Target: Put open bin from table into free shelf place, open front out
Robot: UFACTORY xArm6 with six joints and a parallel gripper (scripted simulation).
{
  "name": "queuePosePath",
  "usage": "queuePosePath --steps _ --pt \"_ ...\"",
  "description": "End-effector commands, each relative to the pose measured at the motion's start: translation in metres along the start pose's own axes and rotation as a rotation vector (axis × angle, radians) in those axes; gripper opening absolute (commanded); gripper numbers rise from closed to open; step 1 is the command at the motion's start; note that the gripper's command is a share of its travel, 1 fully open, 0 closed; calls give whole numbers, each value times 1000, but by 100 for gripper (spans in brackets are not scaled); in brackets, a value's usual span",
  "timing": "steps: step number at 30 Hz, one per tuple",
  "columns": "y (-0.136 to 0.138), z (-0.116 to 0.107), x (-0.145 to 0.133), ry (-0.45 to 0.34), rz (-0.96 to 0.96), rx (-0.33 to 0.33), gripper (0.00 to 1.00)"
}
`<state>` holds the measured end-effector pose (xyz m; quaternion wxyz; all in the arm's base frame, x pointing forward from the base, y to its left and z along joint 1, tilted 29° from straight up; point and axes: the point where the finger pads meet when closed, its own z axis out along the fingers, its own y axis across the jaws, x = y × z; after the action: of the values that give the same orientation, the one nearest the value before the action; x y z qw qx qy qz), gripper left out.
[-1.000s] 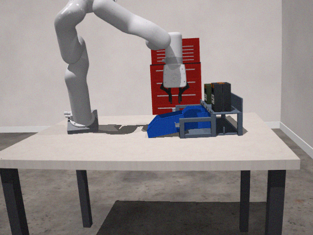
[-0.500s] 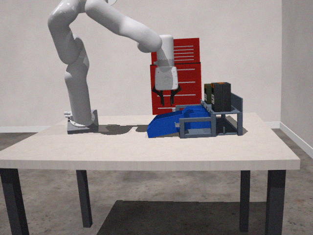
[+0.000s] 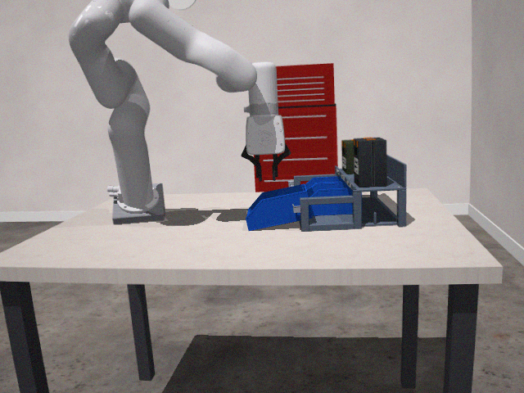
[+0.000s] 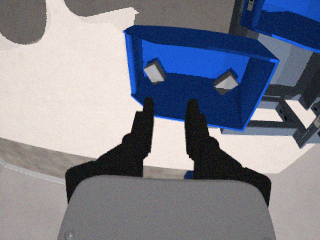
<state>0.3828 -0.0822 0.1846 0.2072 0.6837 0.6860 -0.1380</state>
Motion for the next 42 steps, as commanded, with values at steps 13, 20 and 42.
queuePosePath --steps 13,20,42 --pt "-44 10 0 0 1 -4 33" --pt "-72 18 0 0 1 -4 33" --pt "-63 15 0 0 1 -4 33"
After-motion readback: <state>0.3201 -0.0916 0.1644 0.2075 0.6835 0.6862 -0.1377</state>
